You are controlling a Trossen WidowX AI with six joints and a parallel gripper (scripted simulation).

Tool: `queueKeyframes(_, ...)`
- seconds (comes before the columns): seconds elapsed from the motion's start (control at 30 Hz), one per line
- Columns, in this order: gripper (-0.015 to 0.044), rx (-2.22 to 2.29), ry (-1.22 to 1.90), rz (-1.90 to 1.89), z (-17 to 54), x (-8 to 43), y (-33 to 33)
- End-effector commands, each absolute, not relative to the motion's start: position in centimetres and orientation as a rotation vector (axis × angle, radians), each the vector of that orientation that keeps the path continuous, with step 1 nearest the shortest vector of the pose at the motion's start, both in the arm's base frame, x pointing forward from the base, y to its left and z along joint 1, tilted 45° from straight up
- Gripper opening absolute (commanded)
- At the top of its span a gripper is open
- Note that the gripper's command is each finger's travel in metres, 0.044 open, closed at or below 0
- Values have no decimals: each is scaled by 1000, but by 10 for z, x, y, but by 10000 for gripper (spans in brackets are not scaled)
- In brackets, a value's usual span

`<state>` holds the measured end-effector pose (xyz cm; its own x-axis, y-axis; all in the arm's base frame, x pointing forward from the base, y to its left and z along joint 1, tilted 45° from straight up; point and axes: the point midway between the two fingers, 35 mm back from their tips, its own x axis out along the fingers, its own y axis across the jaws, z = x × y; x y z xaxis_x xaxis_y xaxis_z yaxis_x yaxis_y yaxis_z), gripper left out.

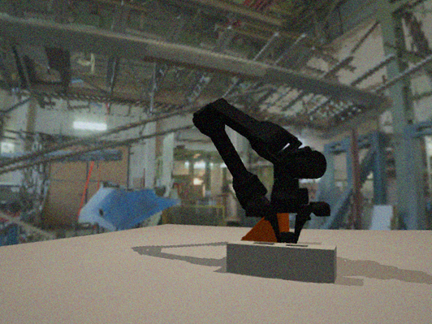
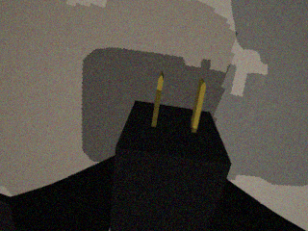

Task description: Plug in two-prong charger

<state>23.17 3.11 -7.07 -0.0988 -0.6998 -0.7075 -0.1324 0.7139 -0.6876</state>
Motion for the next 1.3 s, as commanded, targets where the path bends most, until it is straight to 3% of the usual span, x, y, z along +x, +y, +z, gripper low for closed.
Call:
queueKeyframes(0.0,0,-618,1585,-602,-69,235,26)
queueKeyframes(1.27,0,-464,1507,-740,-66,276,7)
